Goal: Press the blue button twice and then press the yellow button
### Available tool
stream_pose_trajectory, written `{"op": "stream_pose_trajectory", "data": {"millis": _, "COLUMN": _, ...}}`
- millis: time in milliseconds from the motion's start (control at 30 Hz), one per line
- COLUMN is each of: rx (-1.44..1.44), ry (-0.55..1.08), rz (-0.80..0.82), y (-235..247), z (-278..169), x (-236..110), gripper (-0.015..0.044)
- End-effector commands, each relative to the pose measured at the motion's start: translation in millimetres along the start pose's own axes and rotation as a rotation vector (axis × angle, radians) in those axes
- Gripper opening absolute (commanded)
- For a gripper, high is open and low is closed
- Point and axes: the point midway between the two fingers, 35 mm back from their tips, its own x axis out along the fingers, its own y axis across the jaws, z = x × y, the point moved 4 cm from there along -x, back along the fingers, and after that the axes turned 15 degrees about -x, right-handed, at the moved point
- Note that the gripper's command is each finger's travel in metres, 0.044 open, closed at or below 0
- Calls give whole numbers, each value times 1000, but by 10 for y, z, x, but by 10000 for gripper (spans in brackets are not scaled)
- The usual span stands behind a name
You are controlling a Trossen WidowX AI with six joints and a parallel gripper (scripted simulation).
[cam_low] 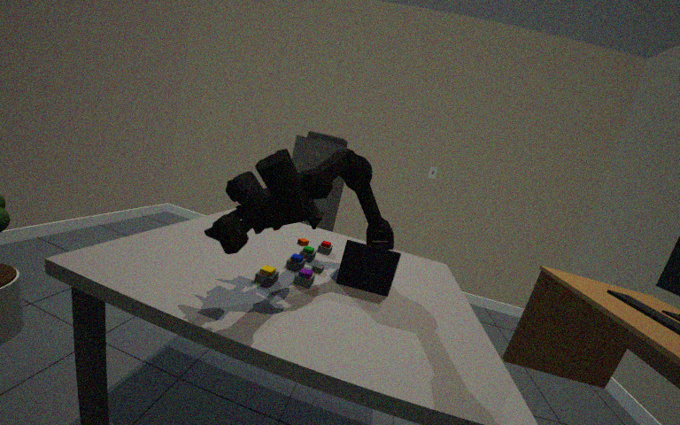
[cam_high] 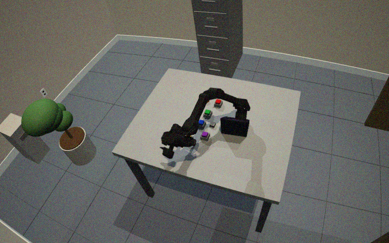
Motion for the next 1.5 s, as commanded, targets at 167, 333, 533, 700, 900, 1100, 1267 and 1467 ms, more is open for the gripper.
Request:
{"op": "stream_pose_trajectory", "data": {"millis": 167, "rx": 1, "ry": 159, "rz": 150, "y": -567, "z": -167, "x": 258, "gripper": 400}}
{"op": "stream_pose_trajectory", "data": {"millis": 333, "rx": 27, "ry": 377, "rz": 286, "y": -1187, "z": -541, "x": 391, "gripper": 400}}
{"op": "stream_pose_trajectory", "data": {"millis": 533, "rx": 66, "ry": 603, "rz": 378, "y": -1737, "z": -984, "x": 368, "gripper": 400}}
{"op": "stream_pose_trajectory", "data": {"millis": 700, "rx": 108, "ry": 807, "rz": 431, "y": -2176, "z": -1387, "x": 248, "gripper": 400}}
{"op": "stream_pose_trajectory", "data": {"millis": 900, "rx": 150, "ry": 1003, "rz": 459, "y": -2560, "z": -1762, "x": 66, "gripper": 400}}
{"op": "stream_pose_trajectory", "data": {"millis": 1100, "rx": 150, "ry": 1003, "rz": 459, "y": -2560, "z": -1762, "x": 66, "gripper": 400}}
{"op": "stream_pose_trajectory", "data": {"millis": 1267, "rx": 142, "ry": 1003, "rz": 460, "y": -2391, "z": -2061, "x": 253, "gripper": 295}}
{"op": "stream_pose_trajectory", "data": {"millis": 1467, "rx": 149, "ry": 1003, "rz": 456, "y": -2294, "z": -2243, "x": 346, "gripper": 138}}
